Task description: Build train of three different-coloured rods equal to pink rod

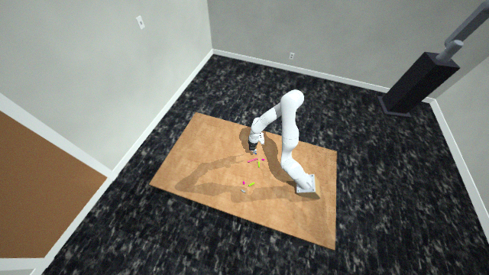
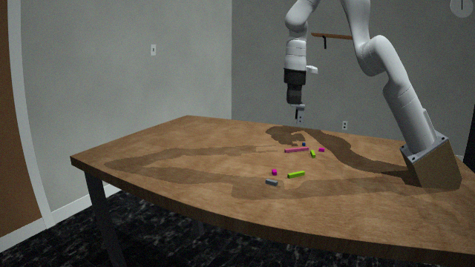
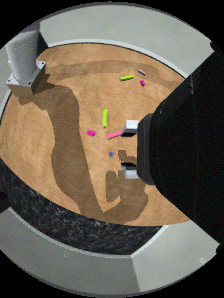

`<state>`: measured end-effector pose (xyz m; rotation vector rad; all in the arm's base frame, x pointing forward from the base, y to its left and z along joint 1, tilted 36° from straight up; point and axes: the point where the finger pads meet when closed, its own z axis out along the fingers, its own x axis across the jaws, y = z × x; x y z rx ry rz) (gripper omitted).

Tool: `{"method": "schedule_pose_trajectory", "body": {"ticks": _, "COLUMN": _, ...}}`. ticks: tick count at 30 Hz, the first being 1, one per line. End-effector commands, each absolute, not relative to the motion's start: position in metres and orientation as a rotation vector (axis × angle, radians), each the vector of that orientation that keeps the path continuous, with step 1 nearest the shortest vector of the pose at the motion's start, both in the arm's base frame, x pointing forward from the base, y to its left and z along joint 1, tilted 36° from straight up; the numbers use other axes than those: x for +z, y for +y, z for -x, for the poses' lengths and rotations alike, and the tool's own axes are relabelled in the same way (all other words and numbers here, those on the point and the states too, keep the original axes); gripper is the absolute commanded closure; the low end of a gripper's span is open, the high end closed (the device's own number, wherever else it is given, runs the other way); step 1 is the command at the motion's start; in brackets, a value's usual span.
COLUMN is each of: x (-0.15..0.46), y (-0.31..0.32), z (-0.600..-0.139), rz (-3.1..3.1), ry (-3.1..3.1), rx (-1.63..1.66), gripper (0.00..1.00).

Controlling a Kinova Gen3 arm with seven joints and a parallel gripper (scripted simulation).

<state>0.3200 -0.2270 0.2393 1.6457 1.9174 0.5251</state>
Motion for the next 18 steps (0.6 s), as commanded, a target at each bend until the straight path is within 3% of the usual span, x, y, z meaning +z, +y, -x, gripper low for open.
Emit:
{"method": "schedule_pose_trajectory", "body": {"ticks": 1, "x": 0.234, "y": -0.227, "z": -0.324, "rz": -1.603, "ry": 1.963, "rx": 0.533, "gripper": 0.0}}
{"method": "schedule_pose_trajectory", "body": {"ticks": 18, "x": 0.209, "y": -0.248, "z": -0.315, "rz": -1.498, "ry": 2.093, "rx": 0.476, "gripper": 0.0}}
